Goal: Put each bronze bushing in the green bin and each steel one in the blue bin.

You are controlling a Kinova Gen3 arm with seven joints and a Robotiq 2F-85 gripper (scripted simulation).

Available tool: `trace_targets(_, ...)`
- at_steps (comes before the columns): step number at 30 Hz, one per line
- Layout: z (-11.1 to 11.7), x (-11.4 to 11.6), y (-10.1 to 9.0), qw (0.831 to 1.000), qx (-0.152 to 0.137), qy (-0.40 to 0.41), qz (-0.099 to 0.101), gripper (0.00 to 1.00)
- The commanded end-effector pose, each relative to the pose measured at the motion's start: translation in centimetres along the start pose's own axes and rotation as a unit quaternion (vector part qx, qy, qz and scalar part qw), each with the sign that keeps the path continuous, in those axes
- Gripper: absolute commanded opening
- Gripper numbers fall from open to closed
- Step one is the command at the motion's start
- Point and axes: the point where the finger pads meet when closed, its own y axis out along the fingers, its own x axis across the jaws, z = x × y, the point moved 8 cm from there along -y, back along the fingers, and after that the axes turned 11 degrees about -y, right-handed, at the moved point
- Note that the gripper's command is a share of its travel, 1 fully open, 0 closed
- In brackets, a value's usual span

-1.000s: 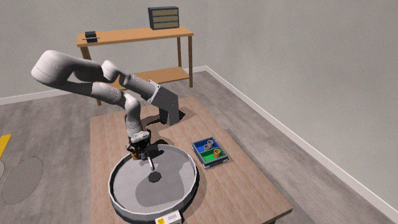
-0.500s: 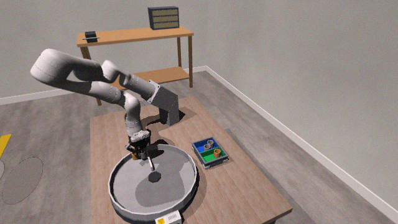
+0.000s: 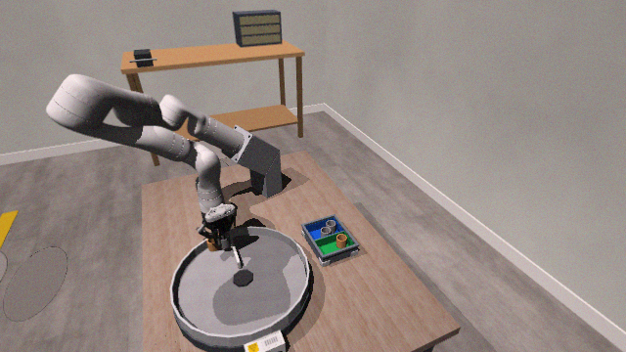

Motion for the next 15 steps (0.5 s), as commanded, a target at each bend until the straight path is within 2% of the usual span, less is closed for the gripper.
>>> trace_targets(1, 0.03, 0.0, -0.09, 1.0, 0.001, 0.0, 0.0, 0.0)
trace_targets(15, 0.03, 0.0, -0.5, 1.0, 0.001, 0.0, 0.0, 0.0)
